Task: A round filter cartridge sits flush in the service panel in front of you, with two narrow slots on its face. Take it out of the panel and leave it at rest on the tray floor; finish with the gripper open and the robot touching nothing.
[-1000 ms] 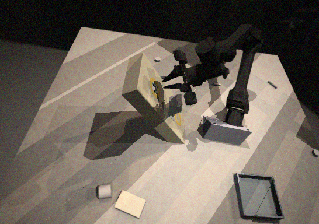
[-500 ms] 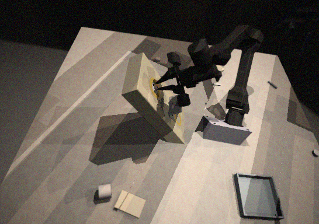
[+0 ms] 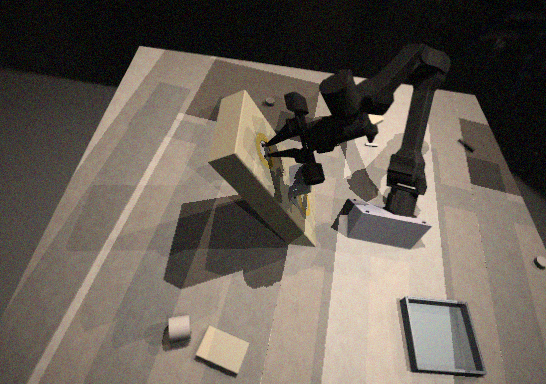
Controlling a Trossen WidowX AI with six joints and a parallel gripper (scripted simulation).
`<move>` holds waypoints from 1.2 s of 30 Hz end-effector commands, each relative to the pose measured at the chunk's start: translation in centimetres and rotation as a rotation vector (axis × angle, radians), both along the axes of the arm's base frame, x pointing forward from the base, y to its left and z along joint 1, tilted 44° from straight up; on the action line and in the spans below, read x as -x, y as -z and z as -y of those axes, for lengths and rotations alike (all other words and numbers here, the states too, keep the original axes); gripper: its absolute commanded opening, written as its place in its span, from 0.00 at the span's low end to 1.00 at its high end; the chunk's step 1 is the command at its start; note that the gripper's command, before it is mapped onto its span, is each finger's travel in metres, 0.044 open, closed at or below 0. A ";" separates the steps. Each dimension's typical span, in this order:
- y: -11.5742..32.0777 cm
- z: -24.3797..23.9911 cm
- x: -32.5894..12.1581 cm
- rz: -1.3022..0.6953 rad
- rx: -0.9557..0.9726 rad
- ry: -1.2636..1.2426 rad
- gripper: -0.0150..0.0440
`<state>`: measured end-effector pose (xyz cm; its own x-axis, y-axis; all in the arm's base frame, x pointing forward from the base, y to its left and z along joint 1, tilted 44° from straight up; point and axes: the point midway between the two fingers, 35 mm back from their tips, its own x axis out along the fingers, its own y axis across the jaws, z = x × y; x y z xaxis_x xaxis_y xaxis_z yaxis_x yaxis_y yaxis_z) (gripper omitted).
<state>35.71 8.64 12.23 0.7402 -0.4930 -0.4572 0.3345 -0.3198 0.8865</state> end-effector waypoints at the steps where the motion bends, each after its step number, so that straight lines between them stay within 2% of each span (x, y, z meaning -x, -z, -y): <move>1: 0.1 0.0 0.0 -0.003 0.000 -0.003 0.41; 36: 0.3 0.3 -0.6 -0.003 0.000 -0.003 0.41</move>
<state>36.25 8.38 12.08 0.7406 -0.4929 -0.4567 0.3335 -0.3205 0.8866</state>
